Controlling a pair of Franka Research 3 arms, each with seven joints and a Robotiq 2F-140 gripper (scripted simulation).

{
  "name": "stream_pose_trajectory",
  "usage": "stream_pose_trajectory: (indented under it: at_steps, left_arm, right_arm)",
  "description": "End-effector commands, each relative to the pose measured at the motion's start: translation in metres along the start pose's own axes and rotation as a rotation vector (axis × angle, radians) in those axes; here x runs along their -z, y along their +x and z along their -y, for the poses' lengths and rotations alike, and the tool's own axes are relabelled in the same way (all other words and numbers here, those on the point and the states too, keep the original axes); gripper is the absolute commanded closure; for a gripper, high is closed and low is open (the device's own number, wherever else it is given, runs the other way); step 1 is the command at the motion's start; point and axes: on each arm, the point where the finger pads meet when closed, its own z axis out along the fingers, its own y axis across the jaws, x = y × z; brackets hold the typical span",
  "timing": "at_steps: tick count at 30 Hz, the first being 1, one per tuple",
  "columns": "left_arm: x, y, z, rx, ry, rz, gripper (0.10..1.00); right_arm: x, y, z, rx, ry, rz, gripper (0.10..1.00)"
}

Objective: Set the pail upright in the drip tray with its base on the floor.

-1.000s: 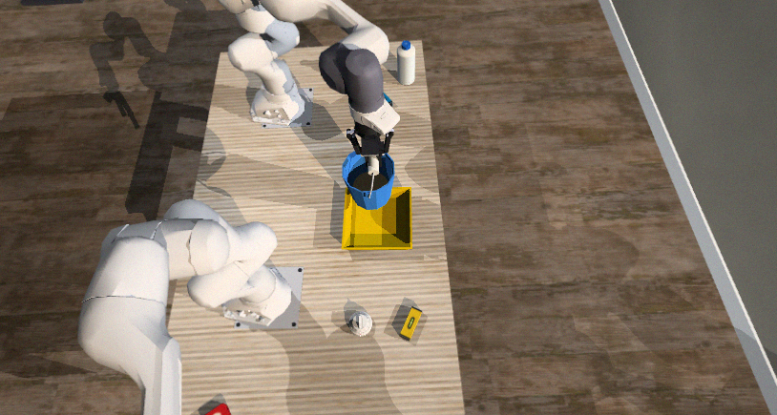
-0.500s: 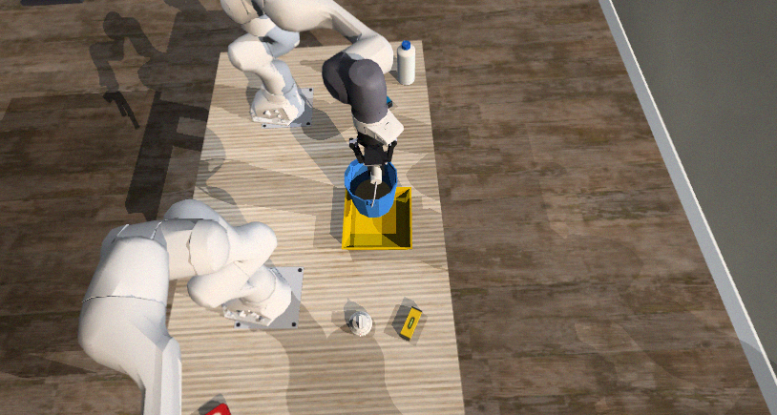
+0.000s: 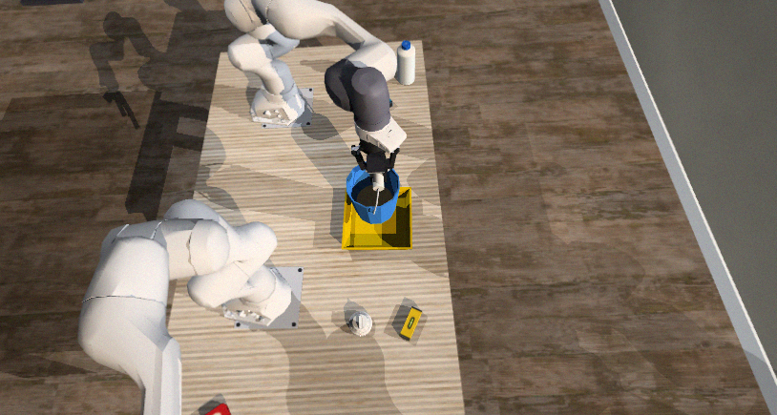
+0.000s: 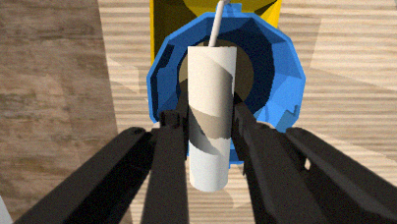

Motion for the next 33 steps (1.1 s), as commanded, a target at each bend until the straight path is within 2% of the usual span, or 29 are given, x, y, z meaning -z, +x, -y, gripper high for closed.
stream_pose_trajectory:
  at_steps: [1, 33]
  left_arm:
    - [0.01, 0.006, 0.0, 0.008, 0.006, -0.014, 0.999]
    - [0.011, 0.027, 0.005, 0.008, 0.006, -0.014, 0.999]
  right_arm:
    - [-0.001, -0.001, -0.001, -0.007, -0.001, 0.005, 0.098]
    - [-0.001, -0.001, -0.001, -0.007, -0.001, 0.005, 0.098]
